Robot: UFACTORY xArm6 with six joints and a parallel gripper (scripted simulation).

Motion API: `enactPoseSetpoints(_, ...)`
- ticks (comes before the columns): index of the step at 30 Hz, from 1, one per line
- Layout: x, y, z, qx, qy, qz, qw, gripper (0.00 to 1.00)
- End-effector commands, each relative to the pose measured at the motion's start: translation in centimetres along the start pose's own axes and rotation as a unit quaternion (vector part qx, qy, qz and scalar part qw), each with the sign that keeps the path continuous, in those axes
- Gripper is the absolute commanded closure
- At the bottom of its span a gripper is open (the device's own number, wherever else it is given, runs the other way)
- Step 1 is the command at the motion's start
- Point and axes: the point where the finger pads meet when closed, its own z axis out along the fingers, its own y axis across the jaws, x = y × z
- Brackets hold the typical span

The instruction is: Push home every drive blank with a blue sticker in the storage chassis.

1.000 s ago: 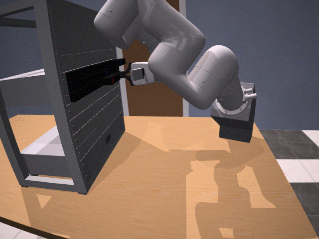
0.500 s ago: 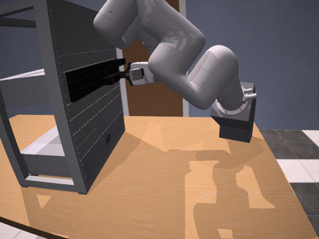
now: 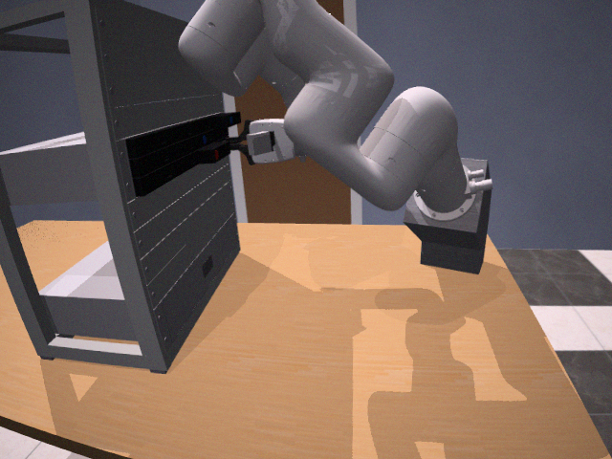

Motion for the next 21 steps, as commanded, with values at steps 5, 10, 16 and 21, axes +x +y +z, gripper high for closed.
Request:
enactPoseSetpoints(5, 0.0, 0.1, -0.3, -0.001, 0.001, -0.001, 1.0, 1.0)
enactPoseSetpoints(10, 0.0, 0.1, -2.3, -0.001, 0.001, -0.001, 1.0, 1.0)
enactPoseSetpoints(16, 0.0, 0.1, -5.8, -0.001, 0.001, -0.001, 1.0, 1.0)
enactPoseSetpoints(21, 0.0, 0.1, -7.4, -0.001, 0.001, -0.001, 1.0, 1.0)
